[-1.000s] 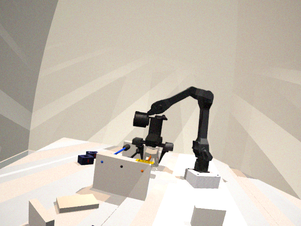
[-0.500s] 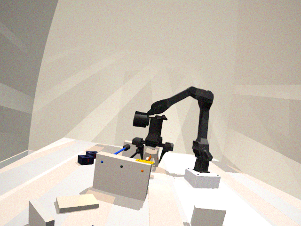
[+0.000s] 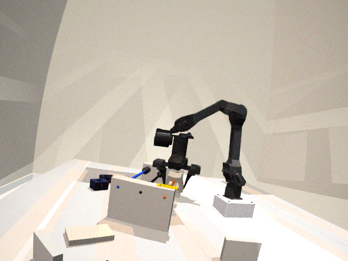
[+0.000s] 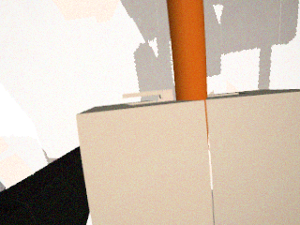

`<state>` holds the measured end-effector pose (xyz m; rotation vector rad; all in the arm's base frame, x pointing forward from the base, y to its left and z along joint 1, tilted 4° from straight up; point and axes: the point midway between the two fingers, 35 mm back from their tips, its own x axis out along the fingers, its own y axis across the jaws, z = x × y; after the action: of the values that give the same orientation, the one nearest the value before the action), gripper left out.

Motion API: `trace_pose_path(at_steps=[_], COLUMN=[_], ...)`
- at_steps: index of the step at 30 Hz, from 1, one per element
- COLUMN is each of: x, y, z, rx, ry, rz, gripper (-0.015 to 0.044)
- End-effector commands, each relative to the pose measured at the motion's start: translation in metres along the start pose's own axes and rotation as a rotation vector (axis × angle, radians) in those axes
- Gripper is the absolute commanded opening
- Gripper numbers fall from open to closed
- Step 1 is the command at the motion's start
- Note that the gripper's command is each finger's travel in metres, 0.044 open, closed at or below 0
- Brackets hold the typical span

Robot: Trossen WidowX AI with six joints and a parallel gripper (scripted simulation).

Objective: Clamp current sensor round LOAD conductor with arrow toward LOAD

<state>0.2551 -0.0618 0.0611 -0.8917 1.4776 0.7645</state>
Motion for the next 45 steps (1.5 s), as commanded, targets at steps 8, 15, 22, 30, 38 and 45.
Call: trace_pose_path(at_steps=[8,15,22,30,38,45], x=[0.000,0.000,0.000,0.000,0.000,0.000], y=[0.000,0.000,0.000,0.000,0.000,0.000], z=[0.000,0.000,0.000,0.000,0.000,0.000], rx=[0.000,0.000,0.000,0.000,0.000,0.000], ry=[0.000,0.000,0.000,0.000,0.000,0.000], rz=[0.000,0.000,0.000,0.000,0.000,0.000], gripper=[0.0000,0.0000,0.0000,0.0000,0.0000,0.0000])
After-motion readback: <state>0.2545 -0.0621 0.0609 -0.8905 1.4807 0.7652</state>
